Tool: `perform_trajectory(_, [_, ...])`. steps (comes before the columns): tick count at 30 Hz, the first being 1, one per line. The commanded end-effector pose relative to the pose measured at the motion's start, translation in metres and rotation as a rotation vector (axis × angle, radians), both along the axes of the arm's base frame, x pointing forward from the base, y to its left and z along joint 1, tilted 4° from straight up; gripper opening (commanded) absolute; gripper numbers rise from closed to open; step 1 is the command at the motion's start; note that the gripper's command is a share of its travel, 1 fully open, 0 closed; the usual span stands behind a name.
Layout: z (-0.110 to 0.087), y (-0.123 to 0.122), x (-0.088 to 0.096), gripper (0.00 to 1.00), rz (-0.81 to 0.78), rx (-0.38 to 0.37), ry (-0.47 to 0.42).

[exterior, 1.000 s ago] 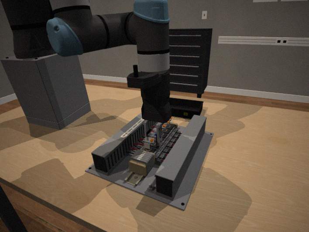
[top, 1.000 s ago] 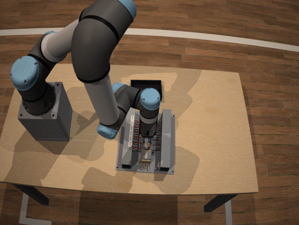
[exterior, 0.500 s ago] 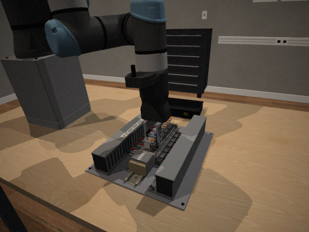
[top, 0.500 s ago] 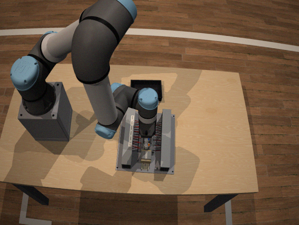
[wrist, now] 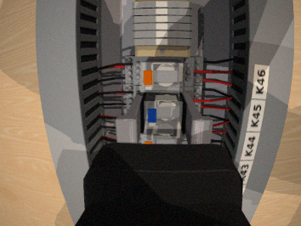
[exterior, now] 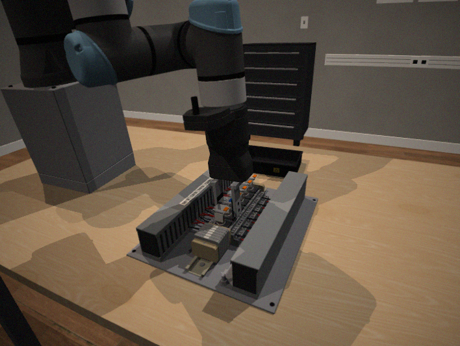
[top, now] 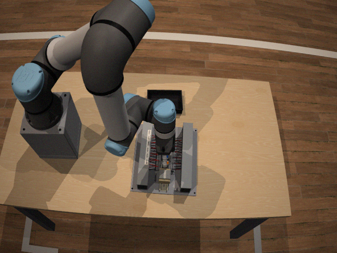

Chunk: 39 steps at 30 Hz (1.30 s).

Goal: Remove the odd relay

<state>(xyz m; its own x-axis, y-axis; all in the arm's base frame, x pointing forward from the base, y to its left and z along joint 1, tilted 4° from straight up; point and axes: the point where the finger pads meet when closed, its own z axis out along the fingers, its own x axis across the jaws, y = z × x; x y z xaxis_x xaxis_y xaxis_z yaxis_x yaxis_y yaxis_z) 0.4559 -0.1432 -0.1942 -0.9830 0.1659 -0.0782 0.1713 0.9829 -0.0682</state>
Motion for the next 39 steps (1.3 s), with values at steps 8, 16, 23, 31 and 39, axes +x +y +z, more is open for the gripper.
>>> perform_trajectory(8, [0.0008, -0.0011, 0.0005, 0.00, 0.001, -0.005, -0.027])
perform_trajectory(16, [0.0009, -0.0010, 0.0003, 0.00, 0.001, -0.006, -0.033])
perform_trajectory(23, [0.0009, -0.0010, 0.0002, 0.00, 0.001, -0.006, -0.033])
perform_trajectory(31, [0.0010, -0.0010, 0.0002, 0.00, 0.001, -0.006, -0.033])
perform_trajectory(39, [0.0013, -0.0010, 0.0005, 0.00, 0.000, -0.004, -0.018])
